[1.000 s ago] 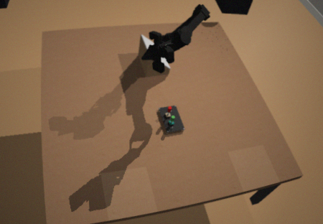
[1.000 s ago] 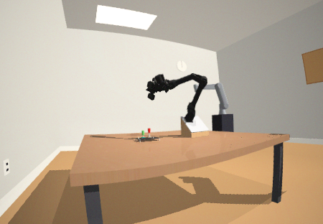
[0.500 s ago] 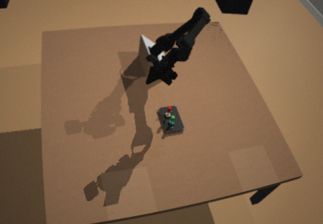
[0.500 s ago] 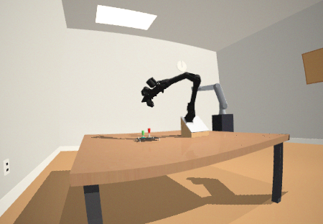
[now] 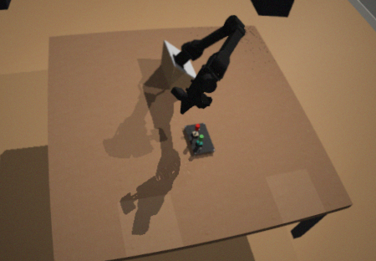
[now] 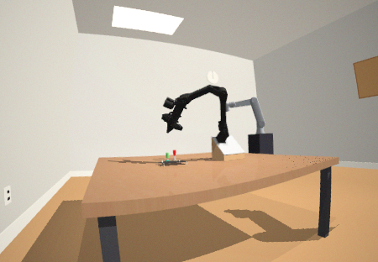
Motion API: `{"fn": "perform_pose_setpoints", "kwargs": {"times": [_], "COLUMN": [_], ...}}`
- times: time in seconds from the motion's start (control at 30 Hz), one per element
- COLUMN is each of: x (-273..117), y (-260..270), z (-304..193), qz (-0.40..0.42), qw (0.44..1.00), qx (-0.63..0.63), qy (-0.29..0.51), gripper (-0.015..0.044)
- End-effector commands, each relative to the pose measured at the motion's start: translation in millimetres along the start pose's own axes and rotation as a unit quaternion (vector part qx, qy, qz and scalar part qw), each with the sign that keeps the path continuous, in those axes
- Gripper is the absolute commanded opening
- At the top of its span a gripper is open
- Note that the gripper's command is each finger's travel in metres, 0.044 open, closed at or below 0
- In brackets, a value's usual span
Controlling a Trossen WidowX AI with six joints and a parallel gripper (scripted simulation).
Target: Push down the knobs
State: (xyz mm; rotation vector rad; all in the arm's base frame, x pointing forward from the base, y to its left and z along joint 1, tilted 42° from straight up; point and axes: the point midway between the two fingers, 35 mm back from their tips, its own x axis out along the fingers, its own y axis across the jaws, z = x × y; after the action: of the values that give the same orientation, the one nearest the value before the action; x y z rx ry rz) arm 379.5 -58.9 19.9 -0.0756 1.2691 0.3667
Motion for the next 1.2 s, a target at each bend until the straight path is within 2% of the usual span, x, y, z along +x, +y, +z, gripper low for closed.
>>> {"fn": "perform_pose_setpoints", "kwargs": {"times": [0.0,0.5,1.17], "x": [6.5,14.7,39.8], "y": [20.3,98.3,115.3], "z": [3.1,10.4,6.0], "qz": [0.057,0.268,0.271], "qw": [0.998,0.956,0.955], "qx": [0.007,0.070,0.071], "qy": [0.017,0.099,0.100], "gripper": [0.0000,0.0000,0.0000]}}
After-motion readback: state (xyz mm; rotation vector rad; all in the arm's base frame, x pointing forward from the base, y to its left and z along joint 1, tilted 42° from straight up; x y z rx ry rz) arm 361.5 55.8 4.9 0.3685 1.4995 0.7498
